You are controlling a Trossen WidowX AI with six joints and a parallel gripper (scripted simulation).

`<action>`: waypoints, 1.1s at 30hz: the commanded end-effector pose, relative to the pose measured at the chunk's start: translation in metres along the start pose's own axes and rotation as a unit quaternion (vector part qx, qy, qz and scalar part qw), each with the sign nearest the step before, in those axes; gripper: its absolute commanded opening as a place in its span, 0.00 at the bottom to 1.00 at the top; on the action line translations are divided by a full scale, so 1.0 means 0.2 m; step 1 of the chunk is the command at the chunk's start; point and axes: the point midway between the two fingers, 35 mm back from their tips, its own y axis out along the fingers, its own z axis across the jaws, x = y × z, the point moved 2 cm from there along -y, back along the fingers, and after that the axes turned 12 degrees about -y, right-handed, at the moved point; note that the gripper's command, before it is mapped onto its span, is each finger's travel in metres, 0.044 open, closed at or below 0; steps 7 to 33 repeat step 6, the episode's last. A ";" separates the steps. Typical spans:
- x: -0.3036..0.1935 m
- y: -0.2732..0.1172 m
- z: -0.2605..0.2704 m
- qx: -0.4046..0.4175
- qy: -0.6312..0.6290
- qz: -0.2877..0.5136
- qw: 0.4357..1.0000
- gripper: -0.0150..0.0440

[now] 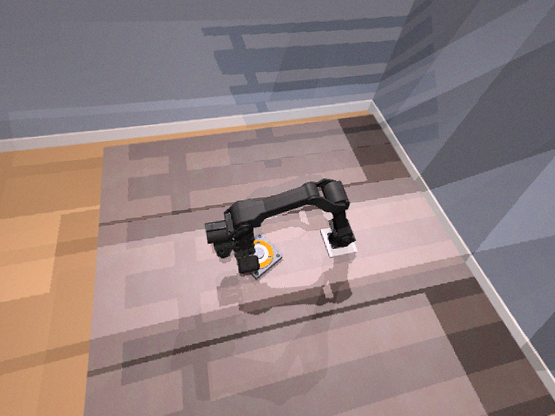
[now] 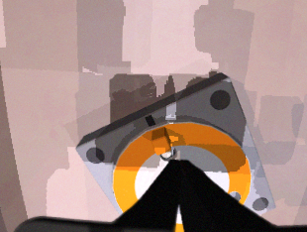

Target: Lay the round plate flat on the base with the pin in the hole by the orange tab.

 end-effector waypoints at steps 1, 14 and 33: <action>0.00 0.00 0.00 0.000 0.000 -0.001 1.000 0.25; 0.00 0.00 0.00 0.000 0.000 -0.001 1.000 0.25; 0.00 0.00 0.00 0.000 0.000 -0.001 1.000 0.25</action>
